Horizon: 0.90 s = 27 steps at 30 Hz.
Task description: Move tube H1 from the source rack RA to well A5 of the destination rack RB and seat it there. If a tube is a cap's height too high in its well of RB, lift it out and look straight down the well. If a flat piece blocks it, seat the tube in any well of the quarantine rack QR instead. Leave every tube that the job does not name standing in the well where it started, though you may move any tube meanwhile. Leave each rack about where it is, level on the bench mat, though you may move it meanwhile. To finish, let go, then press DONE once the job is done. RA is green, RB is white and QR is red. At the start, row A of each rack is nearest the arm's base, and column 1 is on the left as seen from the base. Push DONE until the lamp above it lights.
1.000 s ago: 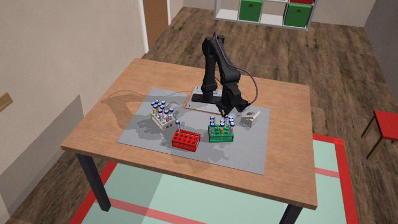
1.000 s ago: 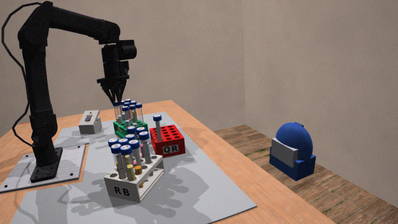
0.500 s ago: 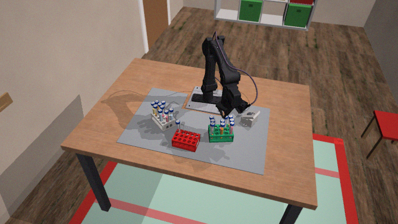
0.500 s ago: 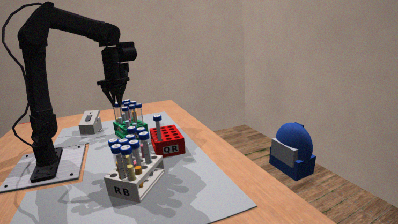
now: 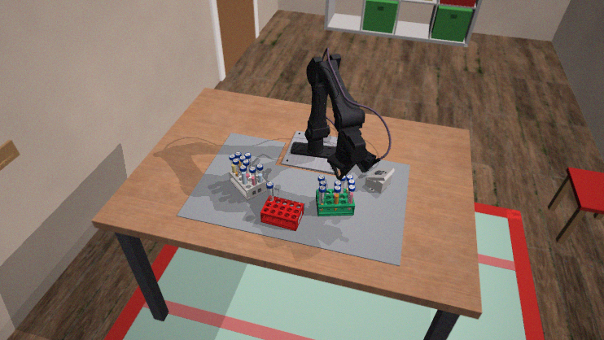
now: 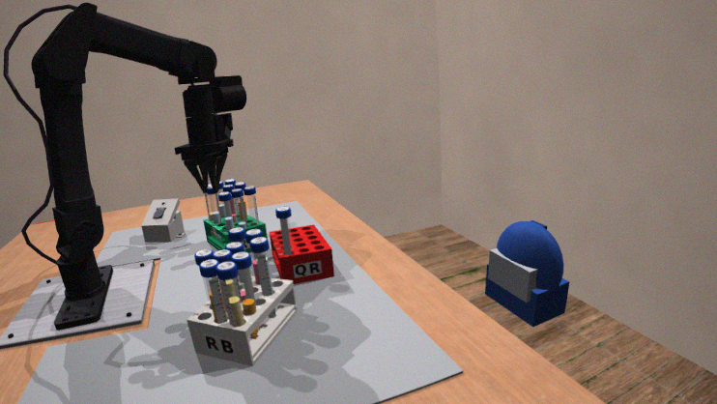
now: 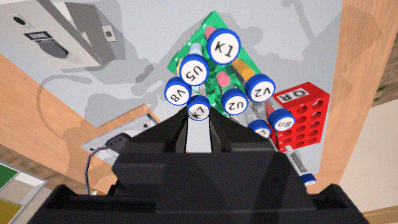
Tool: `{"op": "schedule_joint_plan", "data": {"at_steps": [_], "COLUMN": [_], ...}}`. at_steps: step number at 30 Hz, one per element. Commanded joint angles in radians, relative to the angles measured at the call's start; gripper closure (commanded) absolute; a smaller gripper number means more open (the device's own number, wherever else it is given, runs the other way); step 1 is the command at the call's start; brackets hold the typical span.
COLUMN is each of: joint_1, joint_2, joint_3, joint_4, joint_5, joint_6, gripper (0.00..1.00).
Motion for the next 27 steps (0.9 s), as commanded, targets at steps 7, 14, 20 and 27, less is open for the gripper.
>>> {"op": "schedule_joint_plan", "data": {"at_steps": [7, 14, 20, 27], "joint_1": [0.018, 0.018, 0.008, 0.008], "joint_2": [-0.031, -0.031, -0.013, -0.013], "joint_3": [-0.019, -0.016, -0.002, -0.002], "joint_4": [0.008, 0.007, 0.006, 0.006], "joint_5": [-0.03, -0.03, -0.021, -0.021], "joint_6": [0.005, 0.005, 0.001, 0.001], "gripper": [1.0, 1.0, 1.0, 0.76]}}
